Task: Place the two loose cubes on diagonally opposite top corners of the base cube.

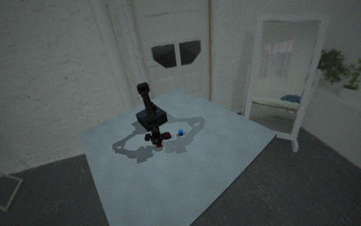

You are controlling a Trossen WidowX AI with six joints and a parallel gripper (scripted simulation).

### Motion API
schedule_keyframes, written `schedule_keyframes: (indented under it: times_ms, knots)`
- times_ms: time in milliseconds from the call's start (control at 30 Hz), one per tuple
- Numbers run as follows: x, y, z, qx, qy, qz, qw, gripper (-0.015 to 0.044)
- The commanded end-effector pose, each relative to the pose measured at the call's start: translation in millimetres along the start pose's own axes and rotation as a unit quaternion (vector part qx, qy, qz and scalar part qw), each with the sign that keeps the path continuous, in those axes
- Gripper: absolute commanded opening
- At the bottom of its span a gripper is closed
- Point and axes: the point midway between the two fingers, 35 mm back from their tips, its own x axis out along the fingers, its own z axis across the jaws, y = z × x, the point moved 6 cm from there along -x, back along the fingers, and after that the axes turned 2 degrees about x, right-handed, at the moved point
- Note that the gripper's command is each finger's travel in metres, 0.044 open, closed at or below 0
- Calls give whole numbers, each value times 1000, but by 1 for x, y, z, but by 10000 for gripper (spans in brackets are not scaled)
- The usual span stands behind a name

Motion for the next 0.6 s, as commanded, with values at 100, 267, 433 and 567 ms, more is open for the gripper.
schedule_keyframes:
  times_ms: [100,267,433,567]
  knots:
    - [-22,-5,1,-1,0,-6,1000,105]
    - [-37,-6,2,-1,0,-6,1000,105]
    - [-53,-6,2,-1,0,-6,1000,105]
    - [-66,-6,2,-1,0,-6,1000,105]
